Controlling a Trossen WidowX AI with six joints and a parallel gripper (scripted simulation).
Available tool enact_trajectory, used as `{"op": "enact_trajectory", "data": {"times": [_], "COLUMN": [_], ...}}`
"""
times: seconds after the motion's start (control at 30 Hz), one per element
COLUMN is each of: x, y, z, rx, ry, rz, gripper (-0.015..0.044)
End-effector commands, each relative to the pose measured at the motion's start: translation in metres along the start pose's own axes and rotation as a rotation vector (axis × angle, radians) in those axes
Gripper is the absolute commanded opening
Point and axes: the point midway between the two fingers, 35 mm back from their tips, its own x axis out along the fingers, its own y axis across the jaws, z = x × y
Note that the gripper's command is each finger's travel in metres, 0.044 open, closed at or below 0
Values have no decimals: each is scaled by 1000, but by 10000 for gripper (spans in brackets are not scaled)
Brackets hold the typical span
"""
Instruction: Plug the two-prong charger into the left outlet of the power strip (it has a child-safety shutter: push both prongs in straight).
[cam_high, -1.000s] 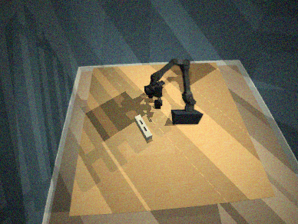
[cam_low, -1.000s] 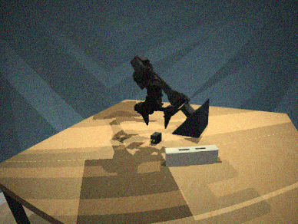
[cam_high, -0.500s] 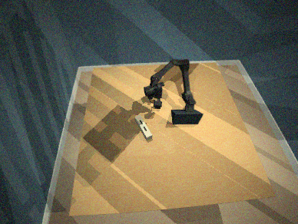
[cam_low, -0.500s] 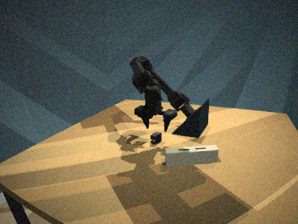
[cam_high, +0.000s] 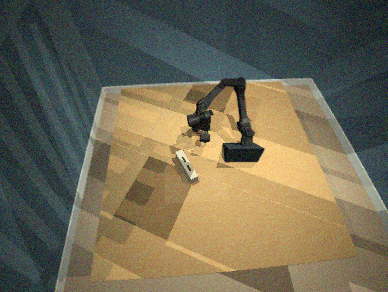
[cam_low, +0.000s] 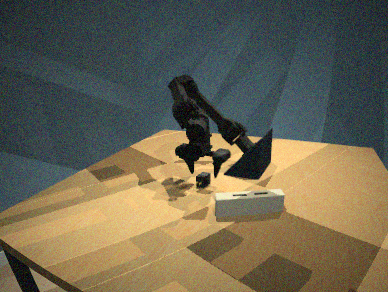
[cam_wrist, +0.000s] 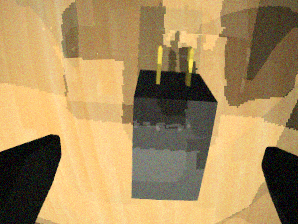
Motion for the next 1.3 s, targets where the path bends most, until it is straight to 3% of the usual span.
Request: {"op": "enact_trajectory", "data": {"times": [0.0,0.5,0.87,1.1,1.23,1.27], "x": [6,29,25,25,18,15], "y": [-1,-2,-1,-1,-1,0], "z": [0,1,1,1,1,1], "rx": [-6,-5,1,1,0,-1], "ry": [2,2,0,0,0,0], "rz": [-4,-8,-3,-3,-2,-2], "gripper": [440,440,151,105,0,0]}}
